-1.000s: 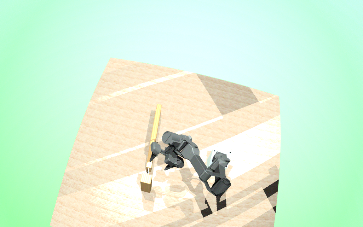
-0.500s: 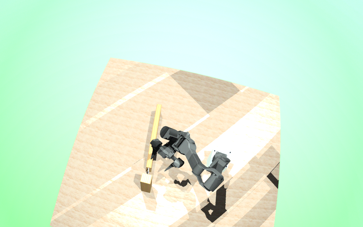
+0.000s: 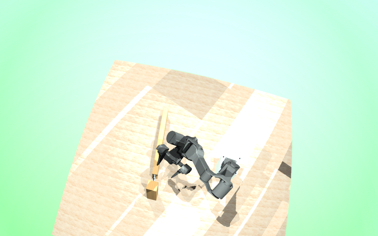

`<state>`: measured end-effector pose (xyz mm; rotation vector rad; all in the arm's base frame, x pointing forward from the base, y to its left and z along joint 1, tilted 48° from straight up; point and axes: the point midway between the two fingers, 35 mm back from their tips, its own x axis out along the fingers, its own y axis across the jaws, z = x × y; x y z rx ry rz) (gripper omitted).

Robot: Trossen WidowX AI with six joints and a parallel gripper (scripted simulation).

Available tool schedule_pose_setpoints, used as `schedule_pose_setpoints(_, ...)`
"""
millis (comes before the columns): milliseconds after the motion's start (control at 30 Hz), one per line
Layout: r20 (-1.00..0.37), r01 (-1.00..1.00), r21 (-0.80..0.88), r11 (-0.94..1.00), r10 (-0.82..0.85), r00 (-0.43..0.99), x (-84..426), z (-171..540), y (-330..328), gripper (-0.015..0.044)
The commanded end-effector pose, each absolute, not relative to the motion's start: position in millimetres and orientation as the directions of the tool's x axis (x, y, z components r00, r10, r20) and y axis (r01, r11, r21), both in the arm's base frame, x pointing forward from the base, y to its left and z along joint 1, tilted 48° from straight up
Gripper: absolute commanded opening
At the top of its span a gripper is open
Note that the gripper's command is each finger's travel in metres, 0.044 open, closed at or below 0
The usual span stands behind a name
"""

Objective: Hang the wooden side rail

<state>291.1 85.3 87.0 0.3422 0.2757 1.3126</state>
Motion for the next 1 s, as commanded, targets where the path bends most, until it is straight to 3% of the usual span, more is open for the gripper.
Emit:
schedule_pose_setpoints(0,0.000,-0.890,0.402,0.213,0.973,0.232,291,88,85,0.0440)
schedule_pose_setpoints(100,-0.012,-0.865,0.450,0.221,0.970,0.242,296,86,84,0.0440)
schedule_pose_setpoints(200,-0.070,-0.729,0.636,0.255,0.959,0.274,317,77,81,0.0440)
schedule_pose_setpoints(367,-0.190,-0.393,0.868,0.303,0.935,0.300,346,63,76,0.0440)
schedule_pose_setpoints(533,-0.321,0.008,0.943,0.333,0.904,0.280,366,49,70,0.0440)
schedule_pose_setpoints(733,-0.473,0.475,0.812,0.339,0.859,0.196,377,38,64,0.0440)
schedule_pose_setpoints(967,-0.612,0.860,0.415,0.297,0.791,0.022,374,35,57,0.0440)
